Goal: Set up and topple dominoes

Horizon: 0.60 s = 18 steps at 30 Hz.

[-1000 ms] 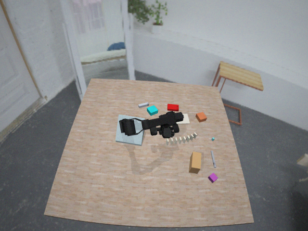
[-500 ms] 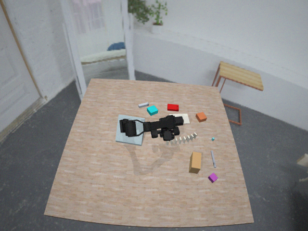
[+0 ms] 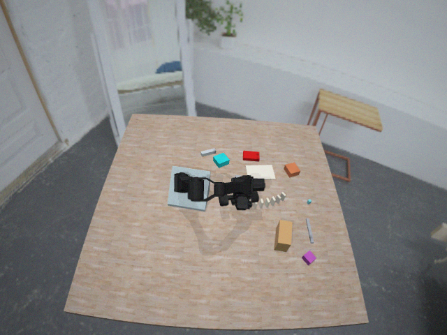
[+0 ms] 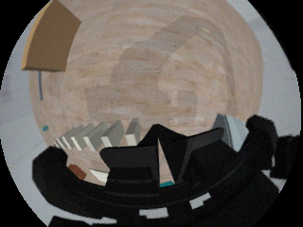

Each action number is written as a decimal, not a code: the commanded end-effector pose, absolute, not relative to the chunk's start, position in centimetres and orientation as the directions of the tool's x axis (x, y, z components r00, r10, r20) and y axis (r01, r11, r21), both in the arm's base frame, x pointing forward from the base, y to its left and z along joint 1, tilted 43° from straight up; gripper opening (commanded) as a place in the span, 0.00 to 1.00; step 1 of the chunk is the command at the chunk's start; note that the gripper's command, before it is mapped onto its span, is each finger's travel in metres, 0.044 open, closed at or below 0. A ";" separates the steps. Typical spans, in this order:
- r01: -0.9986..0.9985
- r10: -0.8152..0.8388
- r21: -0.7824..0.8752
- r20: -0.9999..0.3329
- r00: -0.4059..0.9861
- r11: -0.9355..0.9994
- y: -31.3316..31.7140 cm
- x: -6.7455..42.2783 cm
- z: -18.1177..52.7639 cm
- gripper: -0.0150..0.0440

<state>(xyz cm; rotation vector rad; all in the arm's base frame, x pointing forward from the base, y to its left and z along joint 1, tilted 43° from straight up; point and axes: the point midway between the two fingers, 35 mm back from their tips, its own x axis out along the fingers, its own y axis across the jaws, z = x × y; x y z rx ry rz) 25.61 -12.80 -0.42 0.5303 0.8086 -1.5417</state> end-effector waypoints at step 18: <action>0.981 -0.656 -0.194 -0.739 -0.151 -0.006 -12.6 28.3 -0.4 0.25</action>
